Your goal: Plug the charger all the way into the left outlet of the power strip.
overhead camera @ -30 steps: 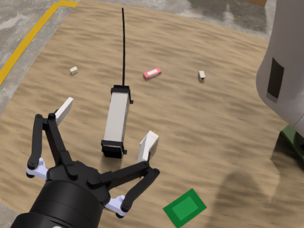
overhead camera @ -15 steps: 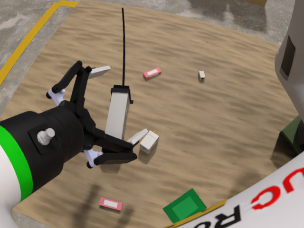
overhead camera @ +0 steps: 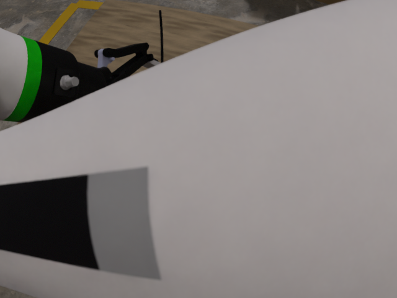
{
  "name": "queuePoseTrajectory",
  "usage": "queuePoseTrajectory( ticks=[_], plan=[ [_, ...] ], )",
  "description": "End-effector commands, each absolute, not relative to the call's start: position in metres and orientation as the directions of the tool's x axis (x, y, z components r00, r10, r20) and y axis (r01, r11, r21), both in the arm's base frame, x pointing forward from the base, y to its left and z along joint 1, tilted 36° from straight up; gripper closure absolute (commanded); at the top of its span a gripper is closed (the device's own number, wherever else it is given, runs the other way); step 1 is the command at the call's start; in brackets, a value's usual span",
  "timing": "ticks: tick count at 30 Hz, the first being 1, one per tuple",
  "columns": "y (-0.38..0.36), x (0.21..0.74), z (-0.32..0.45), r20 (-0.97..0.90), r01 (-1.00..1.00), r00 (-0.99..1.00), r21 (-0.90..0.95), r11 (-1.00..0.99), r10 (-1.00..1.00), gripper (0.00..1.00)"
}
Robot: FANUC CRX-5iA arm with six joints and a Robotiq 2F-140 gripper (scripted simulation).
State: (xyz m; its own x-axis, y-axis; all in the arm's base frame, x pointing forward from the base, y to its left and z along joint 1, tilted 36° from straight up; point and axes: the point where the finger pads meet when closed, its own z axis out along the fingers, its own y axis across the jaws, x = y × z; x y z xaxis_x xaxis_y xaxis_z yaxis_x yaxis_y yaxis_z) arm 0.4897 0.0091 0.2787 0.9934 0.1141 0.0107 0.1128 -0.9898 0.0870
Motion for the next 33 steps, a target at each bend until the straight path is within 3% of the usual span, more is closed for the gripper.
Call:
queuePoseTrajectory(
  ticks=[1, 12, 15, 18, 33],
  plan=[
    [0.008, 0.493, 0.267, 0.019, -0.133, 0.991, -0.046, -0.99, -0.134, 0.0],
    [0.032, 0.473, 0.252, -0.006, -0.521, 0.847, -0.204, -0.829, -0.531, 0.0],
    [0.032, 0.473, 0.252, -0.006, -0.521, 0.847, -0.204, -0.829, -0.531, 0.0],
    [0.044, 0.464, 0.247, -0.058, -0.671, 0.728, -0.267, -0.692, -0.683, 0.0],
    [0.067, 0.445, 0.235, -0.241, -0.894, 0.385, -0.338, -0.295, -0.891, 0.0]
  ],
)
